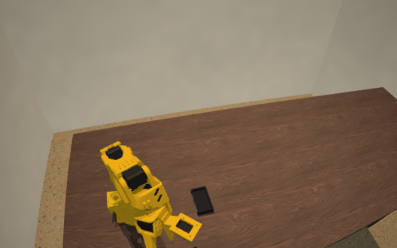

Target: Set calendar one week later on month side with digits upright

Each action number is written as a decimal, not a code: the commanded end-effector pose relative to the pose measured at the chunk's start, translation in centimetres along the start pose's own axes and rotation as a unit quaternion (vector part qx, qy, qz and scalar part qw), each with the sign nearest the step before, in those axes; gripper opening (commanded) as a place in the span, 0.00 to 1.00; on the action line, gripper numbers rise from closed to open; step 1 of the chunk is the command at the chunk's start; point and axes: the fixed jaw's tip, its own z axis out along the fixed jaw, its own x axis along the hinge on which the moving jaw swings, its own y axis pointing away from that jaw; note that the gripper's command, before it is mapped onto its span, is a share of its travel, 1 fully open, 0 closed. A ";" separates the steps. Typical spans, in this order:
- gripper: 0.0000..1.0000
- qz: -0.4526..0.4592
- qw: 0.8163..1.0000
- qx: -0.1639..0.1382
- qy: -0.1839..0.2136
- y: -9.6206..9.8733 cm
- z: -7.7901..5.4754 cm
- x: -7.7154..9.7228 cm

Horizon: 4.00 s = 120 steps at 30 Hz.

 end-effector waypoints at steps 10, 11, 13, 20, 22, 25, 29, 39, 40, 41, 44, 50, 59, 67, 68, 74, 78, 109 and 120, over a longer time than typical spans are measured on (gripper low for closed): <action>0.35 -0.240 0.970 0.021 -0.014 -0.4 0.1 0.7; 0.35 -0.259 0.966 0.022 -0.013 -0.4 0.2 0.8; 0.35 -0.276 0.961 0.022 -0.012 -0.4 0.2 0.9; 0.35 -0.372 0.928 0.024 -0.009 -0.5 0.5 1.3; 0.35 -0.398 0.917 0.025 -0.008 -0.5 0.5 1.4; 0.35 -0.432 0.901 0.025 -0.006 -0.6 0.6 1.5; 0.35 -0.467 0.884 0.026 -0.005 -0.6 0.7 1.7; 0.35 -0.502 0.864 0.026 -0.003 -0.7 0.8 1.8; 0.35 -0.504 0.863 0.026 -0.003 -0.7 0.8 1.8; 0.35 -0.505 0.862 0.026 -0.003 -0.7 0.8 1.8; 0.35 -0.507 0.861 0.026 -0.003 -0.7 0.8 1.8; 0.35 -0.507 0.861 0.026 -0.002 -0.7 0.9 1.8; 0.35 -0.506 0.861 -0.031 0.028 -0.3 2.5 2.6; 0.35 -0.502 0.855 -0.111 0.070 0.5 4.5 3.9; 0.35 -0.501 0.853 -0.124 0.077 0.6 4.8 4.1; 0.35 -0.494 0.844 -0.180 0.107 1.3 6.1 5.2; 0.35 -0.493 0.841 -0.192 0.113 1.5 6.3 5.5; 0.35 -0.499 0.832 -0.210 0.120 1.6 6.6 5.8; 0.35 -0.499 0.832 -0.210 0.120 1.6 6.7 5.8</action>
